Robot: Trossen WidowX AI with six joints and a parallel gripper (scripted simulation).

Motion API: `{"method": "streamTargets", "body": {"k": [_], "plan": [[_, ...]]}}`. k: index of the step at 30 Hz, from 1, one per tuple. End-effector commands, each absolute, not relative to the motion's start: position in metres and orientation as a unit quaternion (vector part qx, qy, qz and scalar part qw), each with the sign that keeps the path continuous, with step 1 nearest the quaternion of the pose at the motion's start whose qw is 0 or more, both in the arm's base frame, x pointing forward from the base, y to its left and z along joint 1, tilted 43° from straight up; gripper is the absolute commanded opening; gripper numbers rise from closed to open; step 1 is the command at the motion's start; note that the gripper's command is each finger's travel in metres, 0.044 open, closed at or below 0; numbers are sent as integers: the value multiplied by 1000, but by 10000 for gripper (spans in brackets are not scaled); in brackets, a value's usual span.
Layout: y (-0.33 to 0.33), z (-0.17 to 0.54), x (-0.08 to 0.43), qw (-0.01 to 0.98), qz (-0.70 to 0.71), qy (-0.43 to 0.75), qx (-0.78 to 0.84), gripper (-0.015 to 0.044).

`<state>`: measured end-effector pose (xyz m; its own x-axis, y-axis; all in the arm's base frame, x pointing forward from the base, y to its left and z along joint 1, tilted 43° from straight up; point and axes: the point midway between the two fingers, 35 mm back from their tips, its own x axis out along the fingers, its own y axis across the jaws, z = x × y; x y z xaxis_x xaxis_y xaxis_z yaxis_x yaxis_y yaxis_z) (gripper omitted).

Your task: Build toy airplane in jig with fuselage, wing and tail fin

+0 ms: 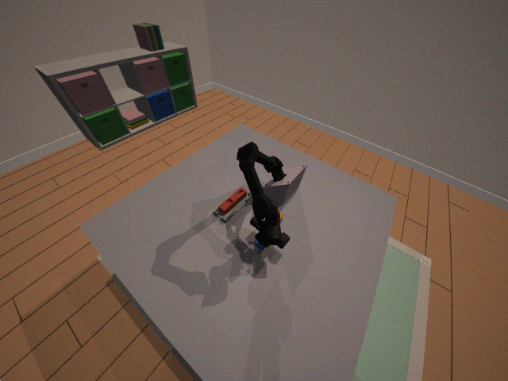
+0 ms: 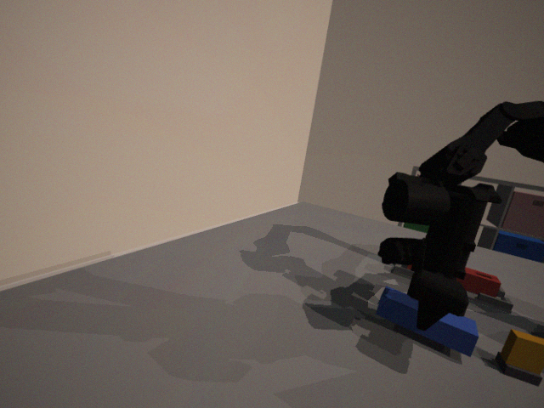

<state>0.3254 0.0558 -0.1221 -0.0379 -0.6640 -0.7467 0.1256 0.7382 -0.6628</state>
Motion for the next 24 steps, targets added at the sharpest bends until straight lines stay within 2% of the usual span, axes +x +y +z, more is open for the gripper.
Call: {"method": "streamTargets", "body": {"k": [1, 7, 24], "plan": [[55, -123, 324, 661, -297, 656, -209, 150], [62, -116, 327, 661, -297, 656, -209, 0], [99, -79, 333, 662, -295, 657, -208, 0]]}}
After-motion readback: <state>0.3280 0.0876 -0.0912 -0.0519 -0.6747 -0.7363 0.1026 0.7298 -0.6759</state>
